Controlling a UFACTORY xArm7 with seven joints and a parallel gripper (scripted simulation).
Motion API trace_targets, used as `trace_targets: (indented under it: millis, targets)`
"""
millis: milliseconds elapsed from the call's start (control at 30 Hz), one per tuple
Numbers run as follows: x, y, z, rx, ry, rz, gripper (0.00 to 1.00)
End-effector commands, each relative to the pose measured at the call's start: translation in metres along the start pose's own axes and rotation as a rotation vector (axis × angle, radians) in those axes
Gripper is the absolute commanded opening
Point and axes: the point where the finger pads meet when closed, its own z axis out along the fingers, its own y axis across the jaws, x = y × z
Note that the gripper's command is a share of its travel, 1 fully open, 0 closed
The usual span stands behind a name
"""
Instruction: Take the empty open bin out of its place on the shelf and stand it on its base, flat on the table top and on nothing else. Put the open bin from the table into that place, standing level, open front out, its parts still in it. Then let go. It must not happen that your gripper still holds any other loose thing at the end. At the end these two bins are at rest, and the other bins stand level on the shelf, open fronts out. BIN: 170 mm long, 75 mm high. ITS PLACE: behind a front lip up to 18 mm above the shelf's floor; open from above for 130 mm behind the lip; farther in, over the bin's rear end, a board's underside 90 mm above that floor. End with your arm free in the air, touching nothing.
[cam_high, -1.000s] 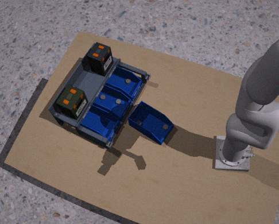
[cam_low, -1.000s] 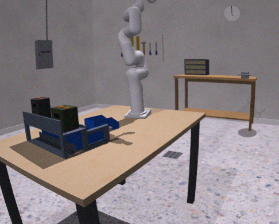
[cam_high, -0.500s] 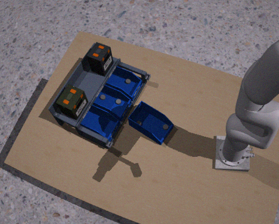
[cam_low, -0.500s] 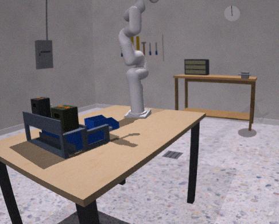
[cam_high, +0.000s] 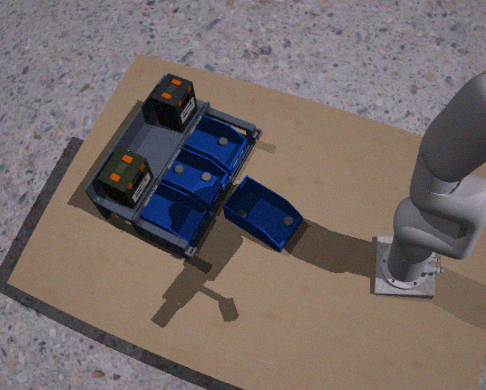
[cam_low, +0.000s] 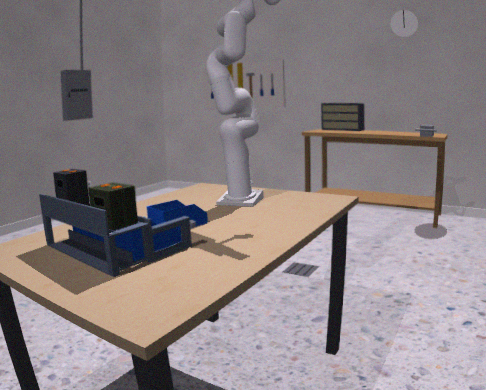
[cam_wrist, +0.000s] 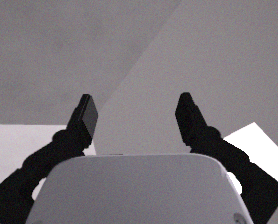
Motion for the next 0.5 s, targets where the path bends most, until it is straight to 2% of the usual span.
trace_targets:
  millis: [0,133,200,467]
  targets:
    - [-0.001,-0.001,0.001,0.001,-0.002,-0.001,1.00]
    - [-0.001,-0.001,0.001,0.001,-0.002,-0.001,1.00]
    - [-0.002,-0.036,0.023,0.076,-0.012,-0.059,1.00]
    - [-0.002,-0.036,0.023,0.076,-0.012,-0.059,1.00]
